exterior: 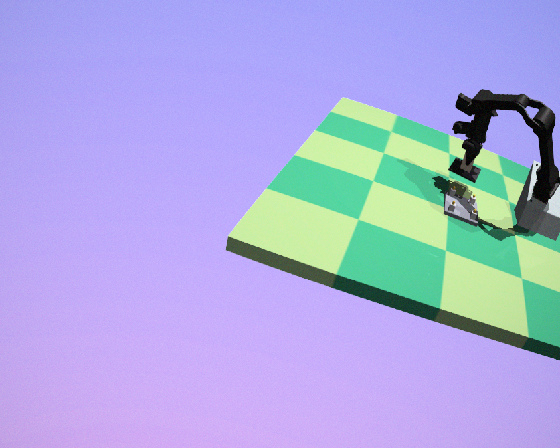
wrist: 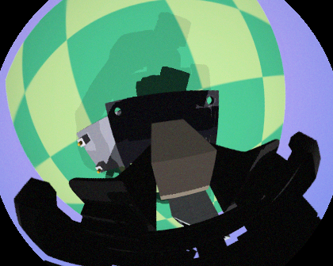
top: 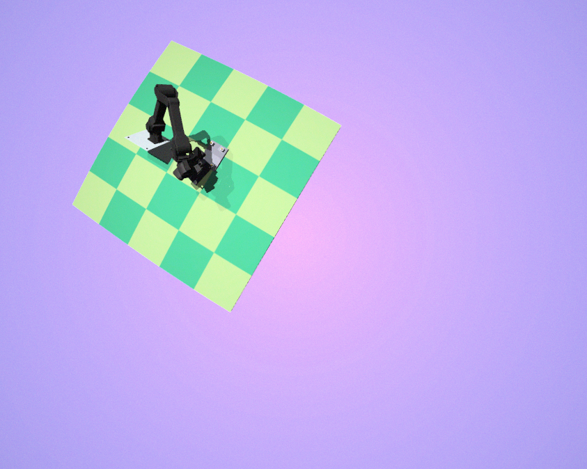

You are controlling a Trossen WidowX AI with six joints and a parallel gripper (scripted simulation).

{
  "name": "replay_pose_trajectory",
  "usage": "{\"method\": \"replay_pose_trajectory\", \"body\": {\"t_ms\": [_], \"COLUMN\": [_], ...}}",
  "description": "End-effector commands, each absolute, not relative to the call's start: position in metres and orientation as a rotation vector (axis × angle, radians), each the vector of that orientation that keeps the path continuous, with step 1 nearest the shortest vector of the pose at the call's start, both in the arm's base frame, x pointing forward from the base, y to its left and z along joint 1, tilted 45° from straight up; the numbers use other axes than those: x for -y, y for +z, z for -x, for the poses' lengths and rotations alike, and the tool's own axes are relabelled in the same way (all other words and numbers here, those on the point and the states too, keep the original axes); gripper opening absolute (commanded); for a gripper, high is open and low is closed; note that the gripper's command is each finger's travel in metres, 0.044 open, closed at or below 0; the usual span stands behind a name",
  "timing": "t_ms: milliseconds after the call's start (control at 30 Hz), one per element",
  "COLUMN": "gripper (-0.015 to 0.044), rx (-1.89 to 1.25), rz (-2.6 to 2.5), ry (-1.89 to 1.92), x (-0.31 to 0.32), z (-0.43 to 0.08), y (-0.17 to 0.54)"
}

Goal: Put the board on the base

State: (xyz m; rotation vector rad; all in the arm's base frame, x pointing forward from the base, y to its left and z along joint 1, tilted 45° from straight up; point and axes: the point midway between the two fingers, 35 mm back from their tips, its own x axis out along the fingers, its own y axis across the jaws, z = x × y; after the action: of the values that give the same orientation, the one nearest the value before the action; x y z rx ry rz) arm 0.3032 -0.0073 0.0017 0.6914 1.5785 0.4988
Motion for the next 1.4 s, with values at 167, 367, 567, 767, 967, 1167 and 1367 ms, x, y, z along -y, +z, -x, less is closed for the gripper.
{"method": "replay_pose_trajectory", "body": {"t_ms": [167,367,567,767,967,1167,1367], "gripper": [0.0000,0.0000,0.0000,0.0000,0.0000,0.0000,0.0000], "rx": [-1.565,-1.554,-1.544,-1.533,-1.522,-1.511,-1.500], "rz": [-0.667,-0.647,-0.628,-0.609,-0.590,-0.572,-0.555], "ry": [0.529,0.550,0.573,0.596,0.620,0.645,0.671], "x": [-0.011,-0.022,-0.034,-0.045,-0.057,-0.068,-0.079], "z": [-0.302,-0.301,-0.300,-0.297,-0.293,-0.289,-0.284], "y": [0.020,0.031,0.042,0.052,0.063,0.073,0.083]}}
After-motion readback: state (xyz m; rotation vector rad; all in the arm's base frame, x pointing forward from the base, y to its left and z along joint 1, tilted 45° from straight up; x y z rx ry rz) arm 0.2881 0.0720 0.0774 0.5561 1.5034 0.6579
